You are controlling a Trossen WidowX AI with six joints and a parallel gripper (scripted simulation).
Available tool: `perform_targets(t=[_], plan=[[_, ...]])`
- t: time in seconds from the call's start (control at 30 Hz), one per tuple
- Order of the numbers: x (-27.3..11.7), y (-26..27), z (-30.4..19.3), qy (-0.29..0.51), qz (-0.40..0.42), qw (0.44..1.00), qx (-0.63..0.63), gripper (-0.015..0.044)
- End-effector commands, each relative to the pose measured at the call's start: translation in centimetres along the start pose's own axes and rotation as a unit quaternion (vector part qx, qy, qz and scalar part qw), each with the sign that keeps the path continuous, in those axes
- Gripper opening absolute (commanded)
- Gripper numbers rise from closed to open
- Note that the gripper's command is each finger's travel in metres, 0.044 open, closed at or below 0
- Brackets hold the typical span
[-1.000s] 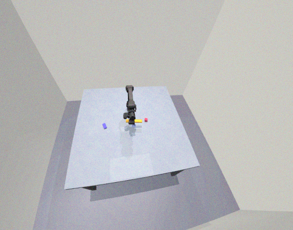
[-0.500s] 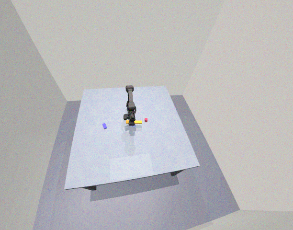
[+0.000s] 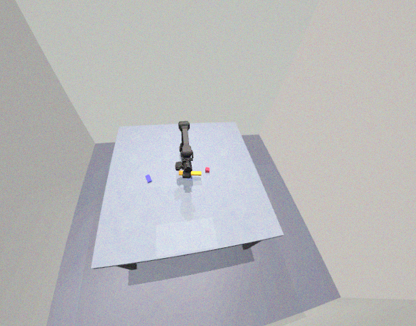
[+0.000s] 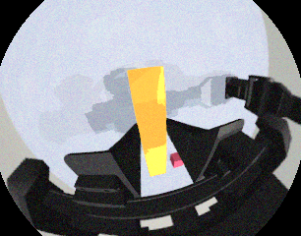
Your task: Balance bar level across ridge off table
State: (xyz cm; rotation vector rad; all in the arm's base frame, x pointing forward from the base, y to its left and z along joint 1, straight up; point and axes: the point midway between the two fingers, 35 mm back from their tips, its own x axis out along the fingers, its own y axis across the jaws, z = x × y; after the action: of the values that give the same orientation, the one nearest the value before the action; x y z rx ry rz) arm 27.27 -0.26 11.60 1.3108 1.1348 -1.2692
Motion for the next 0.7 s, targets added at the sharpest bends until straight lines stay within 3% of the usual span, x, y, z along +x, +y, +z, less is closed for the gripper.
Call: perform_targets(t=[0.0, 0.67], plan=[[0.02, -0.01, 0.06, -0.002, 0.0, 1.0, 0.002, 0.0], [0.19, -0.01, 0.05, -0.002, 0.0, 1.0, 0.002, 0.0]])
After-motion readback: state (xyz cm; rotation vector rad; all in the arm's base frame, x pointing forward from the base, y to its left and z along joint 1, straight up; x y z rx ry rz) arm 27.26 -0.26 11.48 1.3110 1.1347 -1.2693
